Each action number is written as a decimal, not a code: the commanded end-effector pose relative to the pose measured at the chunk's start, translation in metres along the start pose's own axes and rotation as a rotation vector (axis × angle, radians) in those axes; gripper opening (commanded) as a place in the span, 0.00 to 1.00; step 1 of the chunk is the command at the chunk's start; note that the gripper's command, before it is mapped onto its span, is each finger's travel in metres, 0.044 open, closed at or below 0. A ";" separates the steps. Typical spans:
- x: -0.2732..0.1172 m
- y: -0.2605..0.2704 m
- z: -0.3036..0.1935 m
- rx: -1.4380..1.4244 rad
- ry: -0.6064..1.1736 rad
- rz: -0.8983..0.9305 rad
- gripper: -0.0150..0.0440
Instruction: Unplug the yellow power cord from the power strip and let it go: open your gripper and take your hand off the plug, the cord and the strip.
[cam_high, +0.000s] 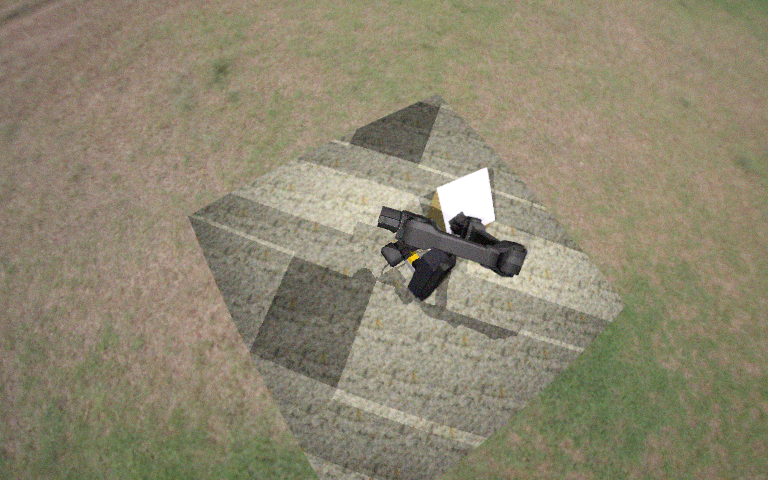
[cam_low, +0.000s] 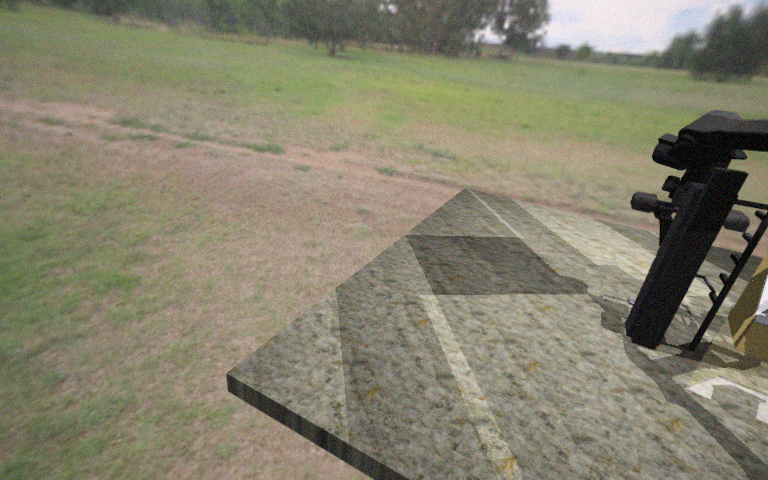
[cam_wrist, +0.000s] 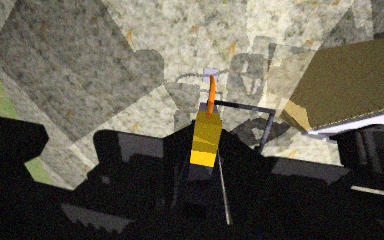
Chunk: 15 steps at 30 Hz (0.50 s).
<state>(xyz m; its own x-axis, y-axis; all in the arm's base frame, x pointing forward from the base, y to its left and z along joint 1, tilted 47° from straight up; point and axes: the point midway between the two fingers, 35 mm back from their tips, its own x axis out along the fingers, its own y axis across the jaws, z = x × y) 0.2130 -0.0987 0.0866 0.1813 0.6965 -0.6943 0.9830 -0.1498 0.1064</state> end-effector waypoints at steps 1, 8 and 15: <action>-0.001 0.001 0.008 -0.003 -0.004 0.003 0.25; -0.002 0.002 0.019 -0.002 -0.005 0.003 0.25; -0.003 0.003 0.030 -0.001 -0.005 0.003 0.25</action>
<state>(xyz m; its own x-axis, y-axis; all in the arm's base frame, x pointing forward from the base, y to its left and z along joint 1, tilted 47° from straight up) 0.2143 -0.0987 0.0812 0.1788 0.7357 -0.6533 0.9836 -0.1497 0.1006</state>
